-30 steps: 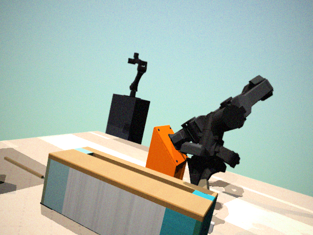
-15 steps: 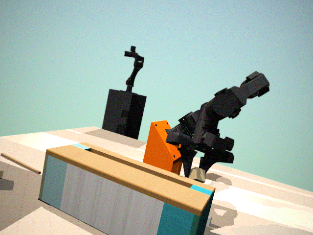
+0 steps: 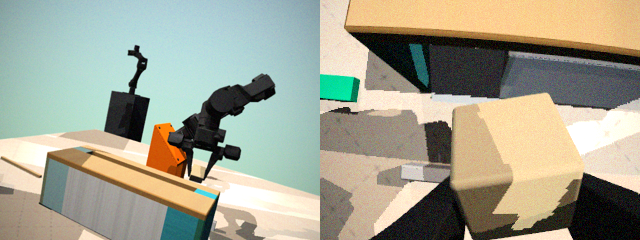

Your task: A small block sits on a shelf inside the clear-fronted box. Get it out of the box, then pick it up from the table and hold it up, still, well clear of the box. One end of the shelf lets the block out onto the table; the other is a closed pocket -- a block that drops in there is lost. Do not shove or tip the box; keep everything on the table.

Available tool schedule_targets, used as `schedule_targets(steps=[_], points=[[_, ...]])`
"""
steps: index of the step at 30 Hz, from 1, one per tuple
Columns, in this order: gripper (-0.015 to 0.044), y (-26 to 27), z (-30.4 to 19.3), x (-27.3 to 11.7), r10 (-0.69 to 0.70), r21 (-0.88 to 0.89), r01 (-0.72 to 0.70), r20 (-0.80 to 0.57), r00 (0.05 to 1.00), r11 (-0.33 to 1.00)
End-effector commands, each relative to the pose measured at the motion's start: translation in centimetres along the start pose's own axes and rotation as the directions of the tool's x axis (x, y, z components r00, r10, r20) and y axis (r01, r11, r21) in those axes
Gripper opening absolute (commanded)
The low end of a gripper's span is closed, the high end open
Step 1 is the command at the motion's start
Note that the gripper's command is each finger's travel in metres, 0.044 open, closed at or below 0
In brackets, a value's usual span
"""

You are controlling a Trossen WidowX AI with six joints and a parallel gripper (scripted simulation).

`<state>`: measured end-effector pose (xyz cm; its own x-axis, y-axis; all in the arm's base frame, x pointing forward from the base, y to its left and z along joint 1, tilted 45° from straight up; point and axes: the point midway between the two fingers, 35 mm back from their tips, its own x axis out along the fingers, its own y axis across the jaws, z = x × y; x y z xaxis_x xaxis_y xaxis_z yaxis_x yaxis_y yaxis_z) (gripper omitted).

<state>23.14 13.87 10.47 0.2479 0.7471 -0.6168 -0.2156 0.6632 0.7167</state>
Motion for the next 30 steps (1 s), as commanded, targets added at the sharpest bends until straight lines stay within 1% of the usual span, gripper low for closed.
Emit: schedule_targets(steps=[1,7,14,22,30], points=[[0.0,-0.2,-0.1,-0.3,0.01,0.168,-0.01,0.0,1.0,0.986],[0.0,-0.3,-0.2,-0.8,0.023,0.401,-0.023,0.003,1.0,0.916],[0.0,-0.5,-0.3,-1.4,0.04,0.641,-0.035,0.008,0.999,0.767],[0.0,-0.7,-0.5,-2.0,0.059,0.852,-0.045,0.016,0.998,0.522],[0.0,-0.9,-0.6,-2.7,0.079,0.974,-0.044,0.027,0.996,0.222]])
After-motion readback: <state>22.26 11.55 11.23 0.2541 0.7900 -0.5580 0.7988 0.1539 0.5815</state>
